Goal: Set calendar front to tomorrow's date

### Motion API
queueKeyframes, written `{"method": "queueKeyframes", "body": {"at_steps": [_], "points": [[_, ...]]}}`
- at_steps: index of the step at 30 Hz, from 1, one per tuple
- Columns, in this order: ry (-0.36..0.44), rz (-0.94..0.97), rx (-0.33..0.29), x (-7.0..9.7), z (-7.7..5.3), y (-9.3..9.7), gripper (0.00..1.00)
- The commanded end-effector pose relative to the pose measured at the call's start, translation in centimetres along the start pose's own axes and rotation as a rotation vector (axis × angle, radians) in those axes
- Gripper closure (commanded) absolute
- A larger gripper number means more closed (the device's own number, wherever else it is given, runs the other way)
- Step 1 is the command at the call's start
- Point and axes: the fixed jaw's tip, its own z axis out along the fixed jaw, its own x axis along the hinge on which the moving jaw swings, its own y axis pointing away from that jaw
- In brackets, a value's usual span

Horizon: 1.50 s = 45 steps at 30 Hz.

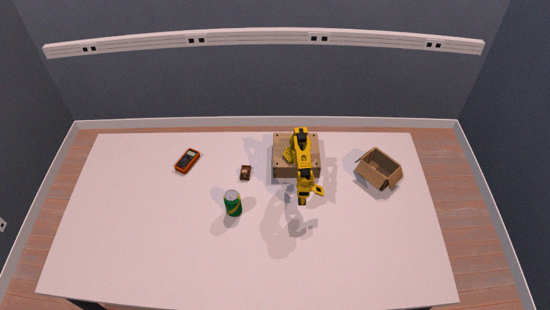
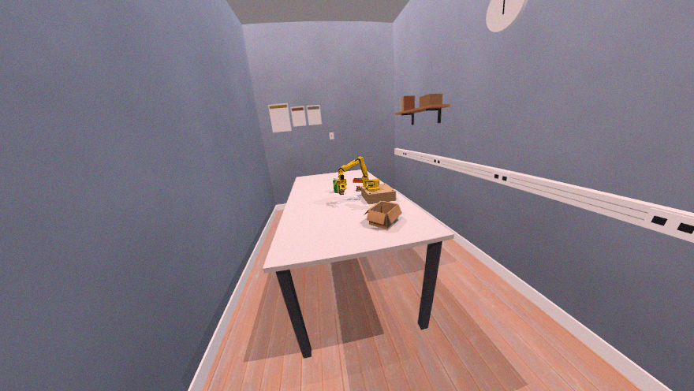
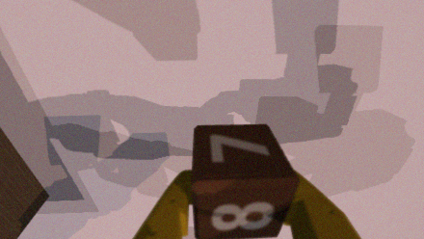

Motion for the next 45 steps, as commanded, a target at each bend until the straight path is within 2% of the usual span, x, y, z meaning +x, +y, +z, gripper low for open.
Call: {"method": "queueKeyframes", "body": {"at_steps": [1,9,16,18,19,28,33,35,40,45], "points": [[-0.003,-0.01,0.014,-0.2,-0.2,-0.1,1.0],[-0.003,-0.045,0.014,-0.9,-0.2,0.0,1.0],[-0.005,-0.182,0.016,-3.7,-0.3,0.7,1.0],[-0.005,-0.182,0.016,-3.7,-0.3,0.7,1.0],[-0.006,-0.21,0.016,-4.2,-0.3,0.9,1.0],[-0.011,-0.506,0.018,-9.6,-0.3,3.6,1.0],[-0.014,-0.659,0.019,-12.0,-0.4,5.6,1.0],[-0.014,-0.659,0.019,-12.0,-0.4,5.6,1.0],[-0.016,-0.769,0.02,-13.5,-0.4,7.2,1.0],[-0.018,-0.822,0.02,-14.1,-0.4,8.1,1.0]]}}
